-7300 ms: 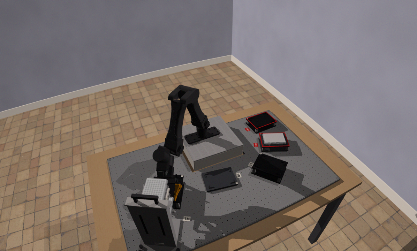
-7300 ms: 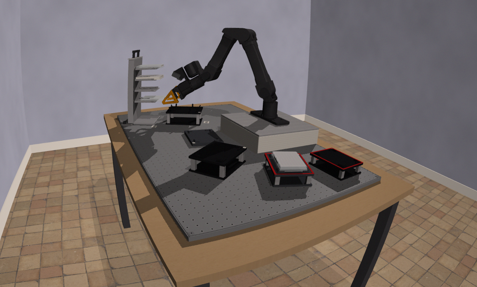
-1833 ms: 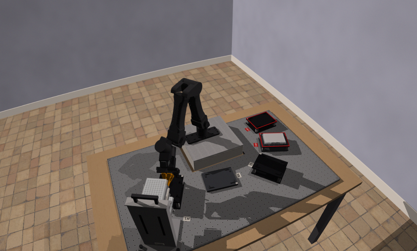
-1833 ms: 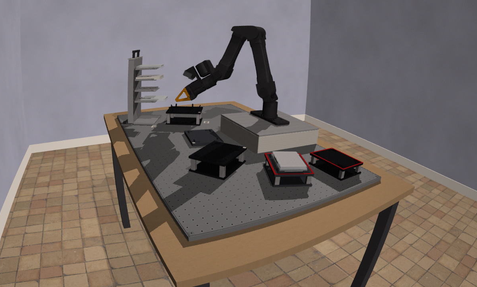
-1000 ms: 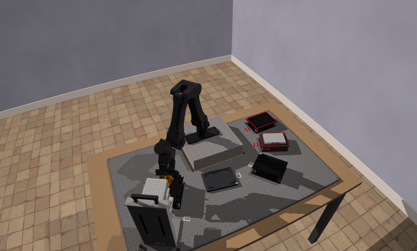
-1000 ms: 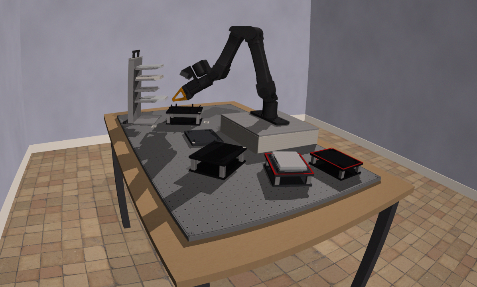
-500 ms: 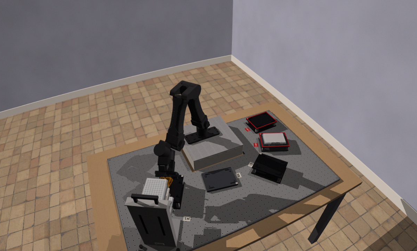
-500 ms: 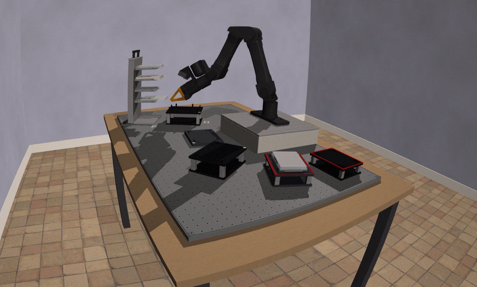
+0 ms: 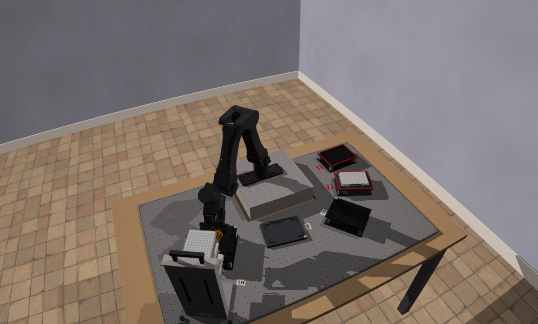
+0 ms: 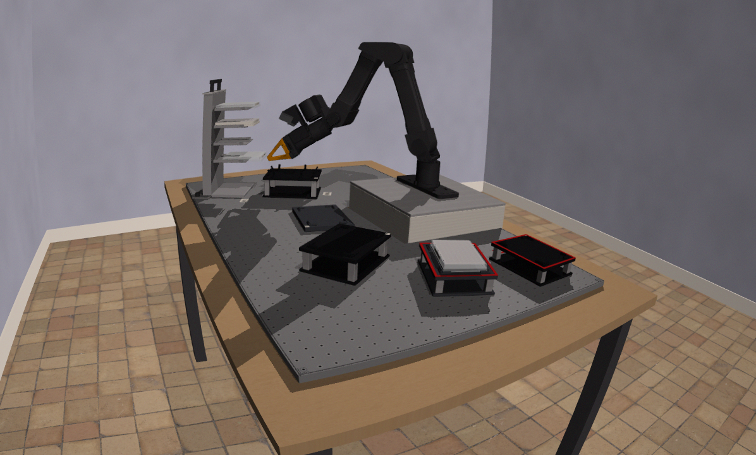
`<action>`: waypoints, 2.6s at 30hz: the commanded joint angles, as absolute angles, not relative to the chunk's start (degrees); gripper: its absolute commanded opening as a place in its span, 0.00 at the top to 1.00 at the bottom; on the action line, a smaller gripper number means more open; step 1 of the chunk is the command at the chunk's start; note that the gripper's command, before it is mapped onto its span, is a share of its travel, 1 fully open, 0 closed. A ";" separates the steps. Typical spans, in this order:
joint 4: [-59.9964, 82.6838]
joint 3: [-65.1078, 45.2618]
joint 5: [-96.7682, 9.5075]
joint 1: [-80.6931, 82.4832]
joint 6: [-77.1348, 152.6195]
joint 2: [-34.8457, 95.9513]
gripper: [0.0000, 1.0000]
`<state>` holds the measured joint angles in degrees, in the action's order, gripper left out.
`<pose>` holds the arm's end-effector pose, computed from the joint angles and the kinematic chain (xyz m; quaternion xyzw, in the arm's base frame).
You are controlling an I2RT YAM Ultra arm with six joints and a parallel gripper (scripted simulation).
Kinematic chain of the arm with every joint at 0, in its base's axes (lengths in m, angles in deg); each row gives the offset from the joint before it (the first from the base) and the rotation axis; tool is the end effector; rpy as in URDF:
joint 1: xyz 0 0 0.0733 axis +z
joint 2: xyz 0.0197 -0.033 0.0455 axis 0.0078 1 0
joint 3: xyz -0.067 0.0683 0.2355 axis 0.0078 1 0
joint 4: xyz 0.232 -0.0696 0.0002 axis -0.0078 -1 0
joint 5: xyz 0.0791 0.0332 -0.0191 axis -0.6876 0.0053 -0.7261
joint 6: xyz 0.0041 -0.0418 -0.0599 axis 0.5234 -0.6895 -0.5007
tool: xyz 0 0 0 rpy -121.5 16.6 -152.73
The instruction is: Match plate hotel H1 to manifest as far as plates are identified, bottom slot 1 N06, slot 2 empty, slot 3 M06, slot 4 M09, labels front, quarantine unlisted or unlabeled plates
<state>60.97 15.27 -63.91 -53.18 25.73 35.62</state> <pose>0.2289 -0.2728 0.0991 0.2282 0.8398 -0.1204 0.4777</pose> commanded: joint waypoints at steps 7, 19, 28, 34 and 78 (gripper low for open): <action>60.89 11.97 -63.30 -52.43 26.42 37.00 1.00; 60.75 10.49 -63.00 -51.76 26.69 37.48 1.00; 60.57 9.37 -62.77 -51.60 26.82 38.64 1.00; 60.14 8.45 -62.53 -51.42 27.00 39.22 1.00; 59.15 3.56 -61.27 -49.99 27.64 42.31 1.00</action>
